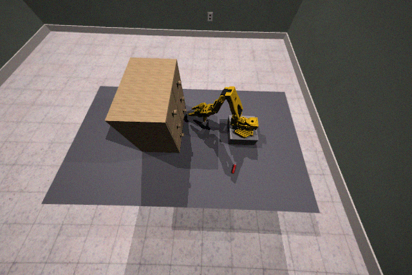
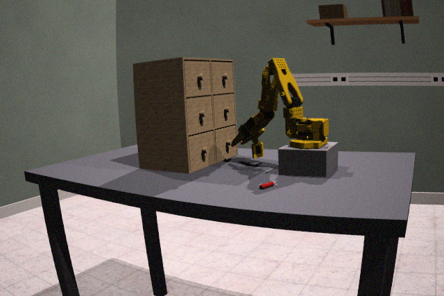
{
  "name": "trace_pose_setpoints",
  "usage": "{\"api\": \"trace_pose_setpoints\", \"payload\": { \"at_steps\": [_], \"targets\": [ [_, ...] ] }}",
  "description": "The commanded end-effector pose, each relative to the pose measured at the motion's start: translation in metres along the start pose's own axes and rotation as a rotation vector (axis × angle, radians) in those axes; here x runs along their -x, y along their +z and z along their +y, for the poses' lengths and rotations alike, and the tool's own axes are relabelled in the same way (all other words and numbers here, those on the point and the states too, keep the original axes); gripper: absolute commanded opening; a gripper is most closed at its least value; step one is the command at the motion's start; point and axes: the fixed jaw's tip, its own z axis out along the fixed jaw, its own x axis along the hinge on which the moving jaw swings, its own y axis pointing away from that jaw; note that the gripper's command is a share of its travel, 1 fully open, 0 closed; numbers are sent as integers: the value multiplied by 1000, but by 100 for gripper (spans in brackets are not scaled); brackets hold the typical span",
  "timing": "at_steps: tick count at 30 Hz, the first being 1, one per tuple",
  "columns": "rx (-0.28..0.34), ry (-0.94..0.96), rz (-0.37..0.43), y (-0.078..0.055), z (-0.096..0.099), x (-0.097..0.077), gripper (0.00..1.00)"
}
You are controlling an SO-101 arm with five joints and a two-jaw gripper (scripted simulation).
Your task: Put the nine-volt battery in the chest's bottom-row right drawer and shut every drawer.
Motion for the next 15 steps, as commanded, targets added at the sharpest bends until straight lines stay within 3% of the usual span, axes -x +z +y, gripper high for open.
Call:
{"api": "trace_pose_setpoints", "payload": {
  "at_steps": [1,6,15],
  "targets": [
    [14,26,13,-7,5,1,21],
    [26,42,14,-16,8,7,21],
    [26,42,14,-16,8,7,21]
  ]
}}
